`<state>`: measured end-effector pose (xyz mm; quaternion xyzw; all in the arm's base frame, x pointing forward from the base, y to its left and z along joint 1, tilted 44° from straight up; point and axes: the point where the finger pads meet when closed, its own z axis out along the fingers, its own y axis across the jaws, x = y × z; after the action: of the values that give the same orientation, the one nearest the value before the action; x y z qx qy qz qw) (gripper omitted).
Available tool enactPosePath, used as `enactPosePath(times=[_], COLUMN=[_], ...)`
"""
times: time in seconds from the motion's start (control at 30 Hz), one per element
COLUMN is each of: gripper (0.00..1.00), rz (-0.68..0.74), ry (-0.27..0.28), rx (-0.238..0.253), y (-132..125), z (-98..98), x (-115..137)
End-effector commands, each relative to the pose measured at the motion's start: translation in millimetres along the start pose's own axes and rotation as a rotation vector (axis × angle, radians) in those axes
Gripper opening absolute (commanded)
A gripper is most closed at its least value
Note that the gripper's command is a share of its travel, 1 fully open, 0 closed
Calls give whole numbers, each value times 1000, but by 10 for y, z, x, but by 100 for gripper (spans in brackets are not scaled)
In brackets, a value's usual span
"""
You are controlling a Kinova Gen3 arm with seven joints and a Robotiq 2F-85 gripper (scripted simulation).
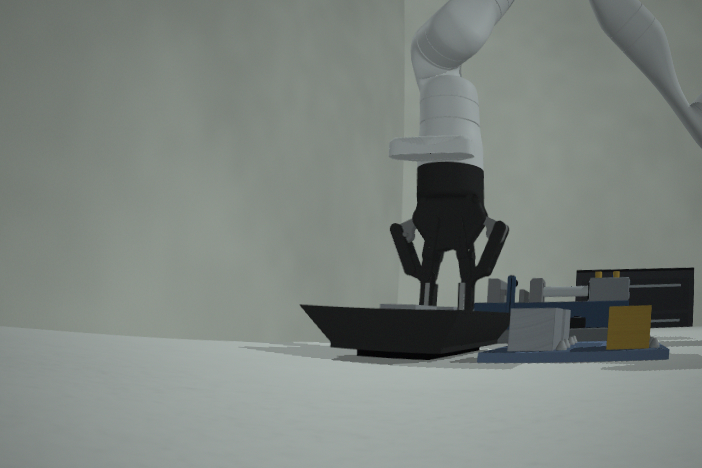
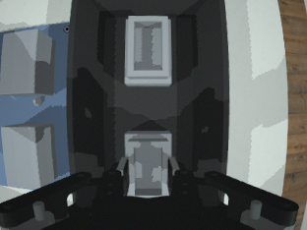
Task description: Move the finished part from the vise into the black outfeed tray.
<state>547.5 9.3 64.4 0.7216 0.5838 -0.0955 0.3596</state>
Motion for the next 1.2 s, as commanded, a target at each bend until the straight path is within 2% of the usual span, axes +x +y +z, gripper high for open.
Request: enactPosePath(times=[0.0, 0.17, 0.2, 1.17], gripper=[0, 0, 67, 67], rz=[0, 0, 0, 0], ry=[2, 2, 2, 2], rx=[-1, -1, -1, -1], y=[4, 4, 4, 4], z=[-9, -9, -9, -9], x=[6, 6, 6, 6])
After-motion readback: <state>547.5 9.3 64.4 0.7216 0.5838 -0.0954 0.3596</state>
